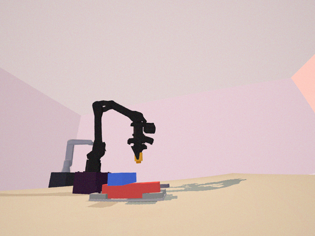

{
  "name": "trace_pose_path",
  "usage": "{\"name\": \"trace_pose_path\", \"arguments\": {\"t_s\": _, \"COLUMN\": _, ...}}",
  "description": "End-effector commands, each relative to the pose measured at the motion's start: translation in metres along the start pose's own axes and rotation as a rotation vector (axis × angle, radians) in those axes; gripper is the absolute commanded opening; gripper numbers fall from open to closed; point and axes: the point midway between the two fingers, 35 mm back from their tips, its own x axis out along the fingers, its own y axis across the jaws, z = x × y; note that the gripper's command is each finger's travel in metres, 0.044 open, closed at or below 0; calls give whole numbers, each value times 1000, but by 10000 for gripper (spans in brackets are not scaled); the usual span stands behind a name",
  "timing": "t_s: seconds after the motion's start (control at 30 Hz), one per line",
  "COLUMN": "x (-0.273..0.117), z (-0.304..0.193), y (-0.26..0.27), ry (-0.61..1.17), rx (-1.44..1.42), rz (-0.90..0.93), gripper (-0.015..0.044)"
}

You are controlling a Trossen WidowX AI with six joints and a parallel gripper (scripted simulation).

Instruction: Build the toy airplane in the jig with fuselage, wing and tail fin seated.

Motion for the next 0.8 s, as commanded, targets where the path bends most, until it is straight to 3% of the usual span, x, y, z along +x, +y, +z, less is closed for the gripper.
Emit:
{"name": "trace_pose_path", "arguments": {"t_s": 0.0, "x": 0, "z": 9, "y": -5, "ry": -3, "rx": -6, "rz": 5, "gripper": 0}}
{"name": "trace_pose_path", "arguments": {"t_s": 0.77, "x": 6, "z": 51, "y": -43, "ry": -6, "rx": -6, "rz": 0, "gripper": 0}}
